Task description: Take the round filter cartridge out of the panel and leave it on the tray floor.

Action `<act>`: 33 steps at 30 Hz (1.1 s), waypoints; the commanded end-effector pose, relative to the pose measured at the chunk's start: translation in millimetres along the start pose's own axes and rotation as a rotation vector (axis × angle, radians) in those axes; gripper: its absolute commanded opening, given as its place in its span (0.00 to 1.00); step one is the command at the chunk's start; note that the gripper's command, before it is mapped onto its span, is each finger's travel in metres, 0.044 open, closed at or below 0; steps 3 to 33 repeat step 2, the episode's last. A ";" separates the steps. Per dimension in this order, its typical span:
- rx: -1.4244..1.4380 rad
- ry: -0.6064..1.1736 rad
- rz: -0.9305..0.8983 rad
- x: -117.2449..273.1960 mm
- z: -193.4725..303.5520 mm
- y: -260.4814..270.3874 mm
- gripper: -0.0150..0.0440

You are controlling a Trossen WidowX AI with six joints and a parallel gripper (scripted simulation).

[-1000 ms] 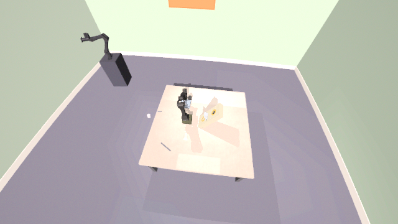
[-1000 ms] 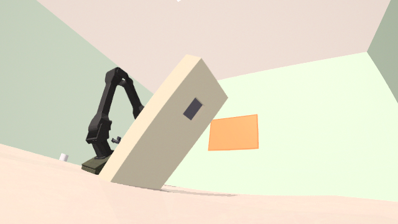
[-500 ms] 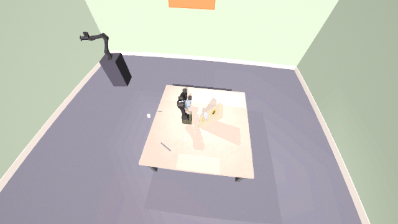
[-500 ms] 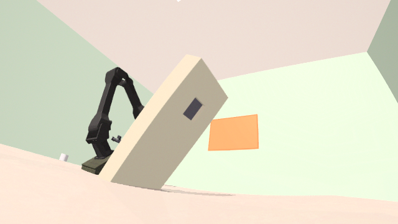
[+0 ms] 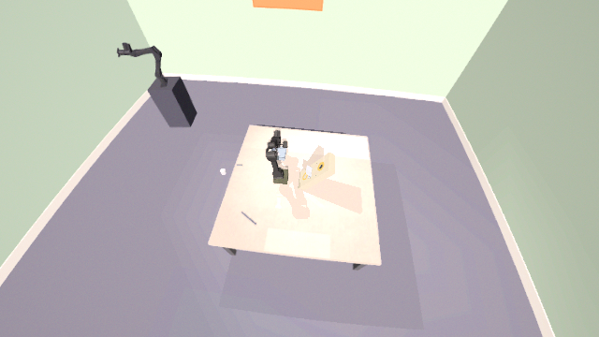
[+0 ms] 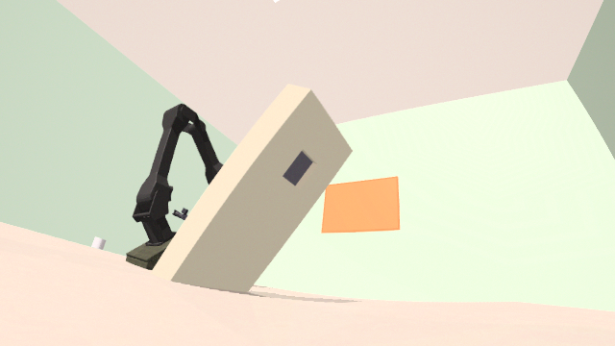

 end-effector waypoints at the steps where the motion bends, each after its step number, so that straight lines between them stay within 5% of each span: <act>1: -0.002 0.004 -0.001 -0.9 1.6 -0.1 1.00; 33: -0.002 0.004 -0.001 -0.9 1.6 -0.1 1.00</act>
Point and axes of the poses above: the point midway between the two fingers, 35 mm back from their tips, its own x axis back along the fingers, its own y axis across the jaws, z = x × y, the point moved 1 cm from there along x, back along the fingers, and after that the axes turned 4 degrees about -x, right-handed, at the moved point
